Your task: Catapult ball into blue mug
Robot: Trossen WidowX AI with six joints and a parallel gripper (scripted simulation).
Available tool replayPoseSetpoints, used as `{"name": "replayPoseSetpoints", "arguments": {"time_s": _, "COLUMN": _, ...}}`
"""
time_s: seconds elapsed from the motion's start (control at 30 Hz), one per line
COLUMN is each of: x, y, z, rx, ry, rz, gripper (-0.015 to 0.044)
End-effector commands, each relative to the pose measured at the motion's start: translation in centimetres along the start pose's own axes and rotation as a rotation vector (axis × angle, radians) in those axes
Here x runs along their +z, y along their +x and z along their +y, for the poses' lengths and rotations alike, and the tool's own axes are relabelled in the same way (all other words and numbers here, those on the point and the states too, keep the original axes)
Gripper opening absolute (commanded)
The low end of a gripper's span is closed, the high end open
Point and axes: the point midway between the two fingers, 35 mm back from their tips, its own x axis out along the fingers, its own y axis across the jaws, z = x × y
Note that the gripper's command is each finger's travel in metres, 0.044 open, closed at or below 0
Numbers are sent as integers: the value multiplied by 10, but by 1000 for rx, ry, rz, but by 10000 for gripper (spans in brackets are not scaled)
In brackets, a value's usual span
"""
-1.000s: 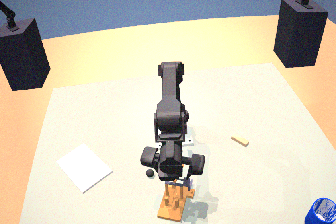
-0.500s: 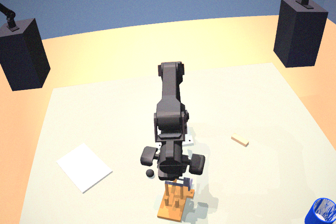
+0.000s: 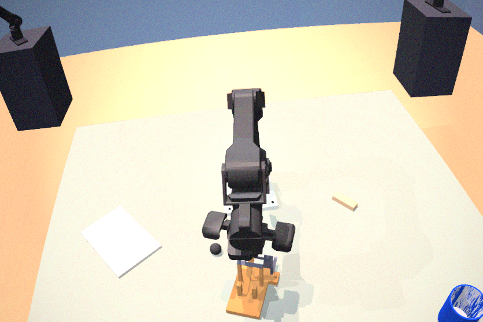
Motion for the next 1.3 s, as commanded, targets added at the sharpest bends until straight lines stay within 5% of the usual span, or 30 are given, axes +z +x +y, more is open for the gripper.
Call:
{"name": "replayPoseSetpoints", "arguments": {"time_s": 0.0, "x": -3, "y": 4, "z": 1, "rx": 3, "ry": 3, "rz": 0, "gripper": 0}}
{"name": "replayPoseSetpoints", "arguments": {"time_s": 1.27, "x": -28, "y": 52, "z": 2, "rx": 3, "ry": 3, "rz": 2, "gripper": 0}}
